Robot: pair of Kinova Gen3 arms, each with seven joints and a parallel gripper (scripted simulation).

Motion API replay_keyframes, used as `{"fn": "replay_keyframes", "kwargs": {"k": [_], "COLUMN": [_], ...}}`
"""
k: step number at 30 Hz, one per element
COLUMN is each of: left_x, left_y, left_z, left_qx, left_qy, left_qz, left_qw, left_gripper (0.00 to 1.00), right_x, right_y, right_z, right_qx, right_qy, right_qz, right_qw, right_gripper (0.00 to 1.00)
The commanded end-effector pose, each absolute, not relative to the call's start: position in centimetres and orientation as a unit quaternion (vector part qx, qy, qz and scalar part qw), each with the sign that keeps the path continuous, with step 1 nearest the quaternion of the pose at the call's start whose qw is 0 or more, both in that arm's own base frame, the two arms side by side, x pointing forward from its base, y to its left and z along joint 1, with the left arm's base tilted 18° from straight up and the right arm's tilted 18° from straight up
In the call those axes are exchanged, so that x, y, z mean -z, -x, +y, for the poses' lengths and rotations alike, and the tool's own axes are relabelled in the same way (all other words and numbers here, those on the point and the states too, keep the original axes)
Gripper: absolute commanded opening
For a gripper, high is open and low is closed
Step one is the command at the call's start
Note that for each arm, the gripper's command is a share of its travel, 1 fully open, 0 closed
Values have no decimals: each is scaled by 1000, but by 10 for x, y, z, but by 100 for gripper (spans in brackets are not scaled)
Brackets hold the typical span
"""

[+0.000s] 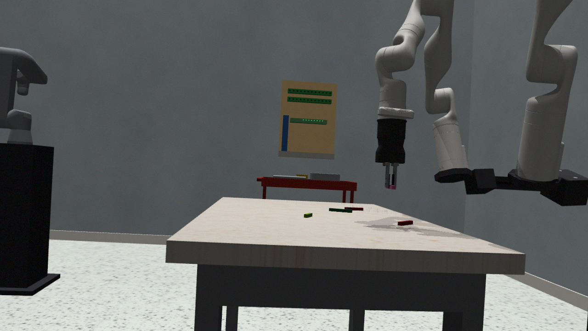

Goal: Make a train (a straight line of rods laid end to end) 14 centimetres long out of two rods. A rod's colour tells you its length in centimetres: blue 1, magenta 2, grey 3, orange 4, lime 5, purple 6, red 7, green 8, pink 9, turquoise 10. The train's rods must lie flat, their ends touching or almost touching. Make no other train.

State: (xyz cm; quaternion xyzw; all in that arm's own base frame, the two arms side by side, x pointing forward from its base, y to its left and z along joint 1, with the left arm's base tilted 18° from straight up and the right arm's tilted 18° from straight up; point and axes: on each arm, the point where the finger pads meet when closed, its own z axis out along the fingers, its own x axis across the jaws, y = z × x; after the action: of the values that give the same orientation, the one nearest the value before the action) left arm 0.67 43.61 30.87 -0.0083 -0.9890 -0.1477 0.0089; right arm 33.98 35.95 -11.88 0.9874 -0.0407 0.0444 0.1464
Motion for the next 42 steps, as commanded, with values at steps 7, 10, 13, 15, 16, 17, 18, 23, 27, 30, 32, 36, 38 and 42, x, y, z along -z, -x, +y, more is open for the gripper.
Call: {"fn": "replay_keyframes", "kwargs": {"k": [7, 10, 13, 15, 16, 17, 18, 23, 27, 30, 32, 36, 38, 42], "left_x": [-309, -309, -309, -309, -309, -309, -309, -309, -309, -309, -309, -309, -309, -309], "left_y": [-8, -8, -8, -8, -8, -8, -8, -8, -8, -8, -8, -8, -8, -8], "left_z": [437, 437, 437, 437, 437, 437, 437, 437, 437, 437, 437, 437, 437, 437], "left_qx": [148, 148, 148, 148, 148, 148, 148, 148, 148, 148, 148, 148, 148, 148], "left_qy": [9, 9, 9, 9, 9, 9, 9, 9, 9, 9, 9, 9, 9, 9], "left_qz": [-989, -989, -989, -989, -989, -989, -989, -989, -989, -989, -989, -989, -989, -989], "left_qw": [7, 7, 7, 7, 7, 7, 7, 7, 7, 7, 7, 7, 7, 7], "left_gripper": [100, 100, 100, 100, 100, 100, 100, 100, 100, 100, 100, 100, 100, 100], "right_x": [106, 102, 100, 94, 92, 90, 88, 79, 75, 75, 75, 75, 75, 76], "right_y": [-437, -463, -472, -500, -506, -513, -521, -557, -564, -565, -568, -568, -568, -568], "right_z": [342, 334, 331, 319, 317, 313, 309, 288, 285, 285, 287, 287, 287, 287], "right_qx": [-54, -56, -57, -60, -61, -62, -63, -68, -70, -70, -74, -74, -74, -74], "right_qy": [-982, -980, -979, -976, -975, -974, -973, -968, -967, -967, -968, -968, -968, -968], "right_qz": [-113, -131, -137, -157, -160, -165, -171, -197, -201, -201, -200, -200, -200, -200], "right_qw": [142, 141, 141, 140, 140, 140, 139, 140, 138, 138, 134, 134, 134, 134], "right_gripper": [24, 24, 24, 24, 24, 24, 24, 24, 24, 24, 24, 24, 24, 24]}}
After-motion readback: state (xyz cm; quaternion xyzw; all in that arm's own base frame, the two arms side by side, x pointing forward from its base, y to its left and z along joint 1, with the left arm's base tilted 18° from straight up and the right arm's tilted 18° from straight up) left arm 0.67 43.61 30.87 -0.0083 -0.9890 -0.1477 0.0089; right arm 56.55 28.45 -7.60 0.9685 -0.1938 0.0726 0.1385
